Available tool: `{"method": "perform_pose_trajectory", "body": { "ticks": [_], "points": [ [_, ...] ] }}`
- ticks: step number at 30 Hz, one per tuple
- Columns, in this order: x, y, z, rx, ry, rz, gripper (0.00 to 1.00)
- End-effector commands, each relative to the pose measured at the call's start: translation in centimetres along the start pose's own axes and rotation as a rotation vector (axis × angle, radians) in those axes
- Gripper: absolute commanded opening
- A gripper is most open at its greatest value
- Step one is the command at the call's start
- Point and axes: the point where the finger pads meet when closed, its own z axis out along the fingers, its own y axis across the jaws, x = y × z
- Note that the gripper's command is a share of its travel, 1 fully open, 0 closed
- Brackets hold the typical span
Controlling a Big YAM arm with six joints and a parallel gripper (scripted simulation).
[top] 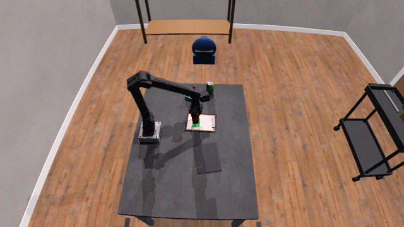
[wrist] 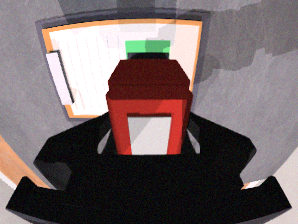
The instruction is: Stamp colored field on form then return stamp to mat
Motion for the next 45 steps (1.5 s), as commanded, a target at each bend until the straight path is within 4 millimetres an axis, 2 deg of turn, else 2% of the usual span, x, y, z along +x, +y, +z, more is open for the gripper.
{"method": "perform_pose_trajectory", "body": {
  "ticks": [1,3,5,8,10,11,12,14,17,20,33,39,41,45],
  "points": [
    [1.1,2.9,-1.3,-0.062,0.018,0.006,0.33],
    [1.0,2.6,-0.7,-0.055,0.016,0.006,0.33],
    [0.3,0.7,1.2,-0.013,0.0,0.006,0.33],
    [0.3,0.7,1.9,-0.012,0.0,0.006,0.33],
    [0.3,0.7,1.9,-0.012,0.0,0.006,0.33],
    [1.2,3.1,-0.8,-0.093,0.03,0.006,0.33],
    [1.2,3.0,-0.3,-0.086,0.028,0.006,0.33],
    [0.4,0.9,2.7,-0.016,0.001,0.006,0.33],
    [0.3,0.7,3.4,-0.012,0.0,0.006,0.33],
    [0.7,1.6,2.1,-0.056,0.016,0.006,0.33],
    [0.7,1.7,2.1,-0.058,0.017,0.006,0.33],
    [0.3,0.7,2.9,-0.045,0.012,0.006,0.33],
    [0.6,1.4,2.4,-0.06,0.018,0.003,0.33],
    [0.5,1.3,2.5,-0.059,0.018,0.003,0.33]
  ]
}}
